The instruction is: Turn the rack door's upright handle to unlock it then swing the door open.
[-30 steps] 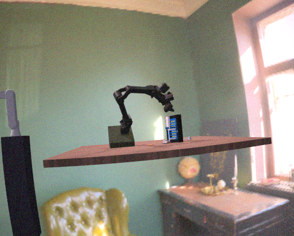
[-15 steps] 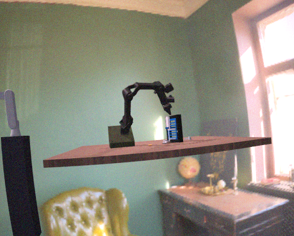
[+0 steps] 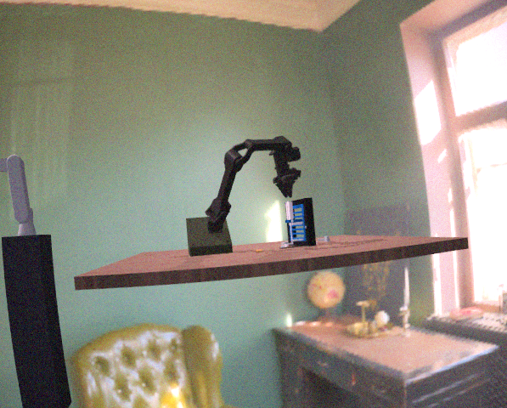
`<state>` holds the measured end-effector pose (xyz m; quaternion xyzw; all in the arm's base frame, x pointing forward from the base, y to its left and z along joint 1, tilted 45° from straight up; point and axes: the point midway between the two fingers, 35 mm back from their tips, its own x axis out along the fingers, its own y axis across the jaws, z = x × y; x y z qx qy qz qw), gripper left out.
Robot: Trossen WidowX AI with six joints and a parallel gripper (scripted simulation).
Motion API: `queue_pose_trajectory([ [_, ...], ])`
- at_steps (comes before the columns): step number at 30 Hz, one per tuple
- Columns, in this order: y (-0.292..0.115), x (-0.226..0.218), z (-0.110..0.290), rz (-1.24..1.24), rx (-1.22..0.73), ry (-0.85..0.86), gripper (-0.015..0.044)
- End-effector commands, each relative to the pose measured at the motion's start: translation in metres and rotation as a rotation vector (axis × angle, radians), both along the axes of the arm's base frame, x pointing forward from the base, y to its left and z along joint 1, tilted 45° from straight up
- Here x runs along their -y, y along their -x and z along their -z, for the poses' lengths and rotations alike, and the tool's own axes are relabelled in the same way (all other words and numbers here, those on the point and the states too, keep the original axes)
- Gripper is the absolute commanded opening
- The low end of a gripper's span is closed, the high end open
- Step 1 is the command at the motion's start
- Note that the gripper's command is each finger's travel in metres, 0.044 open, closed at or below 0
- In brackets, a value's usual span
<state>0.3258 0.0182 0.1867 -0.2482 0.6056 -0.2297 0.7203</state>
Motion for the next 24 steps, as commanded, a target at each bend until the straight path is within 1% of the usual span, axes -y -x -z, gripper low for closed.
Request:
queue_pose_trajectory([
  [1,0.001,-0.001,-0.004,-0.007,-0.068,0.084,0.0295],
  [7,0.001,0.0,-0.003,-0.007,-0.073,0.088,0.0295],
  [24,-0.003,0.019,0.016,0.008,-0.116,0.096,0.0295],
])
